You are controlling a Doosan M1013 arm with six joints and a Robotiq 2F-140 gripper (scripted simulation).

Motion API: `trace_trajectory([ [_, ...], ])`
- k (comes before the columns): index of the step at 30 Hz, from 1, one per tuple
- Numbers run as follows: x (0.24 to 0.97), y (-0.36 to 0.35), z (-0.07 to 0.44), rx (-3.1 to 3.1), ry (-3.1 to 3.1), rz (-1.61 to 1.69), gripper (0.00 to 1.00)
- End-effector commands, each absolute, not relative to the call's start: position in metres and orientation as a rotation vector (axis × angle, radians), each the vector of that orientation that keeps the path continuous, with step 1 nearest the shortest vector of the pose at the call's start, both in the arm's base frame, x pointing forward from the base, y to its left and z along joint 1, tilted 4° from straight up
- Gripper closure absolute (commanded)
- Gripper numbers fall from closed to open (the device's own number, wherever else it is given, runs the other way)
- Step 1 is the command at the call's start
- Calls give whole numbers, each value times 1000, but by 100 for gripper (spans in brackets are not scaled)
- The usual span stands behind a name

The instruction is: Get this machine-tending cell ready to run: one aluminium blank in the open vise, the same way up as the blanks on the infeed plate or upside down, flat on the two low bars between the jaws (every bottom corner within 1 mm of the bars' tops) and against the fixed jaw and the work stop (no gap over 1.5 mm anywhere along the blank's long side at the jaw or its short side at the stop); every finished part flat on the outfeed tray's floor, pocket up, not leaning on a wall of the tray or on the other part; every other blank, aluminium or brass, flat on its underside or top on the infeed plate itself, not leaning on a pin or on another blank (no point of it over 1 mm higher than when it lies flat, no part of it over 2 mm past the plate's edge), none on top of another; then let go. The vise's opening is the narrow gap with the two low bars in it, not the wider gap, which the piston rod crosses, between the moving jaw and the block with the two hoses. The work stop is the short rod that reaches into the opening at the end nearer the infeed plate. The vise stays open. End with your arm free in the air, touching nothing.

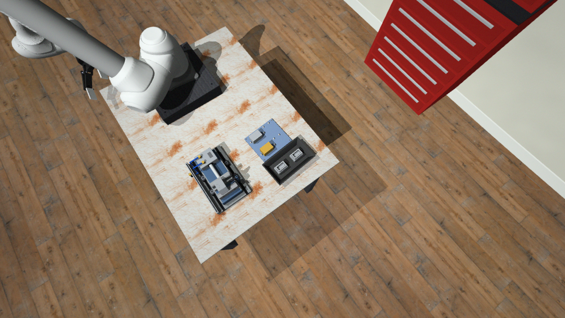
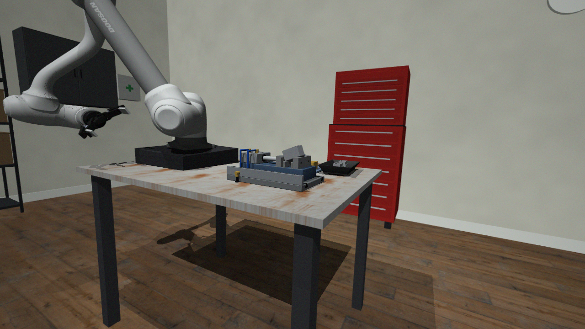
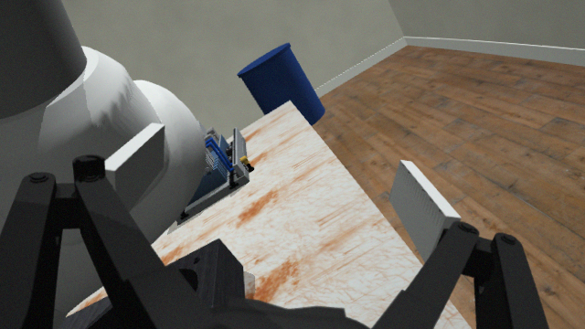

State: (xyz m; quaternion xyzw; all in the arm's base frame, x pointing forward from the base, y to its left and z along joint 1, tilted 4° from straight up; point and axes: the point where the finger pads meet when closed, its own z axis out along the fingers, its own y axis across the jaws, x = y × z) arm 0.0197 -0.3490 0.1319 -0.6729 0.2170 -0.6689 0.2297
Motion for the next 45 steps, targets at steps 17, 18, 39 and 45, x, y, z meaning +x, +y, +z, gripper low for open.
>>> trace_trajectory([
  [17,87,-349,116,-1910,449,-1304,0],
  [18,87,-349,116,-1910,449,-1304,0],
  [39,194,-348,108,-2088,293,-560,0],
  [45,232,-345,111,-2164,256,-365,0],
])
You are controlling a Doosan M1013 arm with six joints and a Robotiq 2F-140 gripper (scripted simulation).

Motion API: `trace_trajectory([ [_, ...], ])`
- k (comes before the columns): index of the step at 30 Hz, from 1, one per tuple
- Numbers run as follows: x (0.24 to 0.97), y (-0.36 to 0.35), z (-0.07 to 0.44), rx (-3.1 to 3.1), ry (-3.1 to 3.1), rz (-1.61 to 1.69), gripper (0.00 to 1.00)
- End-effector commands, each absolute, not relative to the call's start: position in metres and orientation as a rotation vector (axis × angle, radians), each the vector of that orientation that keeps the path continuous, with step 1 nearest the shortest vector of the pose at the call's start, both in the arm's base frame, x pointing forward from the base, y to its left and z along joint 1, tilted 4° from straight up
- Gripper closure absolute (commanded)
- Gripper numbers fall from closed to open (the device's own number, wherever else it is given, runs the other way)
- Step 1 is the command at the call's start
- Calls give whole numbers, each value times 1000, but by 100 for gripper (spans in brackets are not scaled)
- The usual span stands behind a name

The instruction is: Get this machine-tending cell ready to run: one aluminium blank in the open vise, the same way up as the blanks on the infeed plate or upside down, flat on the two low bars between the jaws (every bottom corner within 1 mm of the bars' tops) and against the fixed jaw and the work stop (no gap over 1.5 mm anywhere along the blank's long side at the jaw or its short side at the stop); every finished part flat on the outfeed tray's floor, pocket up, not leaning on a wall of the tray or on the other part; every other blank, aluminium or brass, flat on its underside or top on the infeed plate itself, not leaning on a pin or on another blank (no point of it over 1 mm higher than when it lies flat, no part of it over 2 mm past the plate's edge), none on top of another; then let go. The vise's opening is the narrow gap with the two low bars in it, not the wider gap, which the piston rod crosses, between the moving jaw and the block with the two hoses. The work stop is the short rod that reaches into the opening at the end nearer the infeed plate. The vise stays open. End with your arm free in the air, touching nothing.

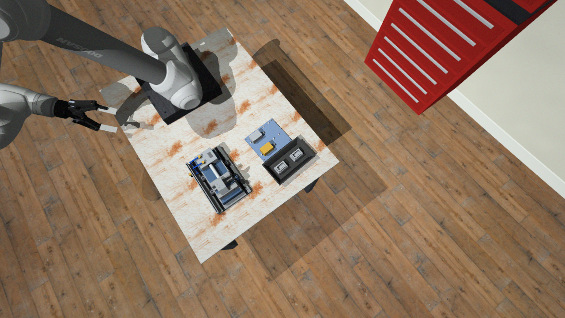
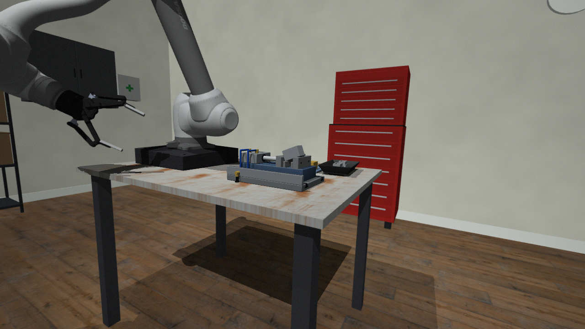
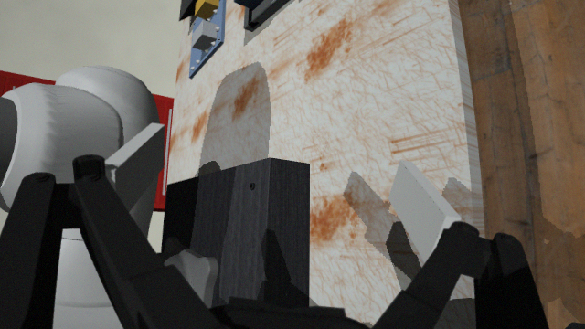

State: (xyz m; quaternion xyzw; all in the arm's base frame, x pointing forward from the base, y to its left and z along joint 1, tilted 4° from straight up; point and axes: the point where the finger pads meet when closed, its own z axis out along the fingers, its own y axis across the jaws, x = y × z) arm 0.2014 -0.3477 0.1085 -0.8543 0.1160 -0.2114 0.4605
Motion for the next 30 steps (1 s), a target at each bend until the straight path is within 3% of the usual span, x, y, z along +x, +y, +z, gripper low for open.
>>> trace_trajectory([
  [1,238,-345,112,-2178,250,-333,0],
  [30,416,-291,157,-2570,132,196,0],
])
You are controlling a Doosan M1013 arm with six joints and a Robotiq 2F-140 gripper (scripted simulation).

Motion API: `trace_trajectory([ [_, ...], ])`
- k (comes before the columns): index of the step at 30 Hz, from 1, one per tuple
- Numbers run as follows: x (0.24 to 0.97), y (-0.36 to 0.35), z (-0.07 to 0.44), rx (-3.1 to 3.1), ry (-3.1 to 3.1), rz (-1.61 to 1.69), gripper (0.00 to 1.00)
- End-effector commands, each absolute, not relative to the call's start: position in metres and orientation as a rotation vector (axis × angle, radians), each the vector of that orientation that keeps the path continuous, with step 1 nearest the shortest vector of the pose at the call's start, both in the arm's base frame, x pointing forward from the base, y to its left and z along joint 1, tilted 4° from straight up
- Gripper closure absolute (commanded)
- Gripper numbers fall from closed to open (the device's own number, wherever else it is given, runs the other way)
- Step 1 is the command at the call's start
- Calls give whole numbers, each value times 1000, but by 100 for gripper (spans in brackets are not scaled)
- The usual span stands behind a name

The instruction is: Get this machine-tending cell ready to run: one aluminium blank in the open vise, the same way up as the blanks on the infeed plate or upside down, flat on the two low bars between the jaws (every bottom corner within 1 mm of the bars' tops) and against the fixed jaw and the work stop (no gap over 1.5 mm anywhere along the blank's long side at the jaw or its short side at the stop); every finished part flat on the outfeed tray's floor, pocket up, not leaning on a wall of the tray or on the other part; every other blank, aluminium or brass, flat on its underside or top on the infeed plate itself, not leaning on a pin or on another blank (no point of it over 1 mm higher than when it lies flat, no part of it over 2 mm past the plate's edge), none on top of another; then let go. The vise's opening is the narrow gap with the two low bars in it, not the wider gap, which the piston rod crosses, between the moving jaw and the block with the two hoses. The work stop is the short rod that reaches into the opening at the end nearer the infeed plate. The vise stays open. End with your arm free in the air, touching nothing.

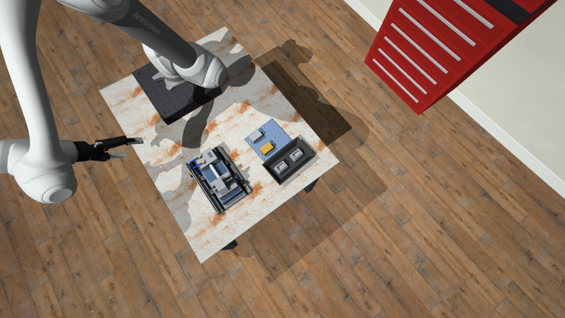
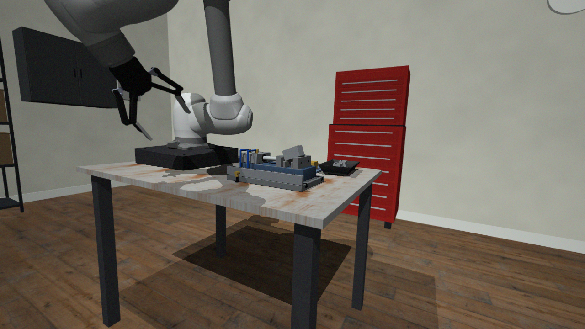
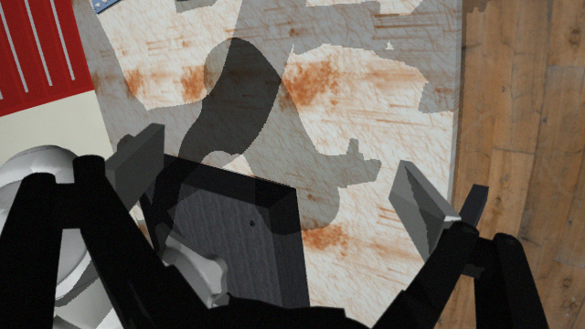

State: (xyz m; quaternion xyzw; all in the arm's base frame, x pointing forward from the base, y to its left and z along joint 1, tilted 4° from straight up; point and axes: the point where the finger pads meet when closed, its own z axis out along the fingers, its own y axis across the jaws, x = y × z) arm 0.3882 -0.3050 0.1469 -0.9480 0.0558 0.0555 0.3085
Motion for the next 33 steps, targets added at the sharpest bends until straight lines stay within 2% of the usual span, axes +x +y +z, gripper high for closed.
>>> trace_trajectory([
  [1,422,-288,159,-2584,129,205,0],
  [11,469,-258,179,-2695,104,257,0],
  [33,582,-143,245,-2972,44,224,0],
])
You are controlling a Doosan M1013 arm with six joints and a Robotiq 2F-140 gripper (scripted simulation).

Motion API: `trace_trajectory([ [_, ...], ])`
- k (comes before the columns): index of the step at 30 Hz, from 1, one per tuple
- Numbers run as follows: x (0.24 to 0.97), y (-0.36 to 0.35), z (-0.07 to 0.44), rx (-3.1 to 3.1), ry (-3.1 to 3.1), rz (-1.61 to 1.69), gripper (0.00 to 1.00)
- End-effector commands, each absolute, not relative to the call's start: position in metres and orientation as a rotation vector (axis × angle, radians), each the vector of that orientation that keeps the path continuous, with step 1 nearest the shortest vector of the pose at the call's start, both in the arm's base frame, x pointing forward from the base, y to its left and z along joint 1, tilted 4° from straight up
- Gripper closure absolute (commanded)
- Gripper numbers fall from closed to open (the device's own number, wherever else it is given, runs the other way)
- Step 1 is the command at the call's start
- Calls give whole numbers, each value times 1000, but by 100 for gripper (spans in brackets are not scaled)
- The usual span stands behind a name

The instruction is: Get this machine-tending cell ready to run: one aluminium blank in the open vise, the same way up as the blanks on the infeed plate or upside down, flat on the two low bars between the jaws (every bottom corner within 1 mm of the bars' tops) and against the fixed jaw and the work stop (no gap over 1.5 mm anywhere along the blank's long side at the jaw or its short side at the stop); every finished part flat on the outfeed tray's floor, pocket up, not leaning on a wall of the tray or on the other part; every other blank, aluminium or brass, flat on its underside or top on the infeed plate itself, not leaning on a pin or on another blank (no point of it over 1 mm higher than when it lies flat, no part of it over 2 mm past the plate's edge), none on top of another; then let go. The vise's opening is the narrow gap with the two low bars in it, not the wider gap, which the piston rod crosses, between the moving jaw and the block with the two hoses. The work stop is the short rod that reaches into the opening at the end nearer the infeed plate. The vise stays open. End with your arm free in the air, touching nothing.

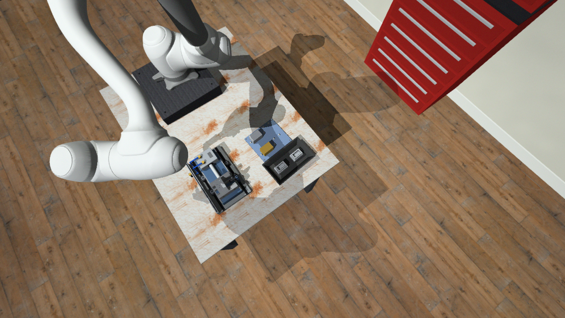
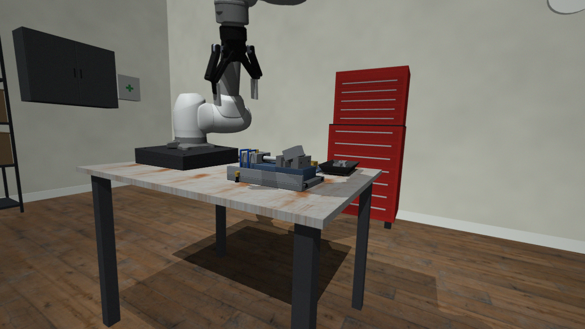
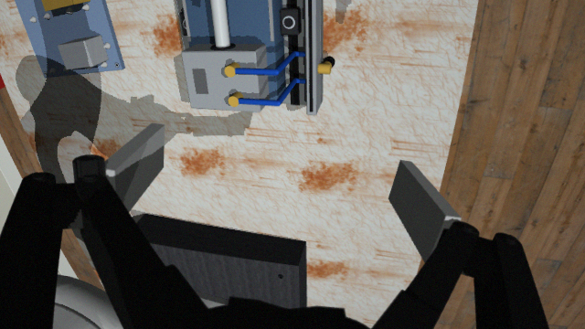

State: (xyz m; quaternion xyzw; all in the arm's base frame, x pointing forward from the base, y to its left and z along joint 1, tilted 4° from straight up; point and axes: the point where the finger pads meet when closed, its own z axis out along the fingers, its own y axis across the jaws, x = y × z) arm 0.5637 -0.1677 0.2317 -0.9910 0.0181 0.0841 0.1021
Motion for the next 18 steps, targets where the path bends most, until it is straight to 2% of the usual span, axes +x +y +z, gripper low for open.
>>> trace_trajectory([
  [1,586,-137,249,-2982,42,217,0],
  [18,639,-33,305,-3115,8,60,0],
])
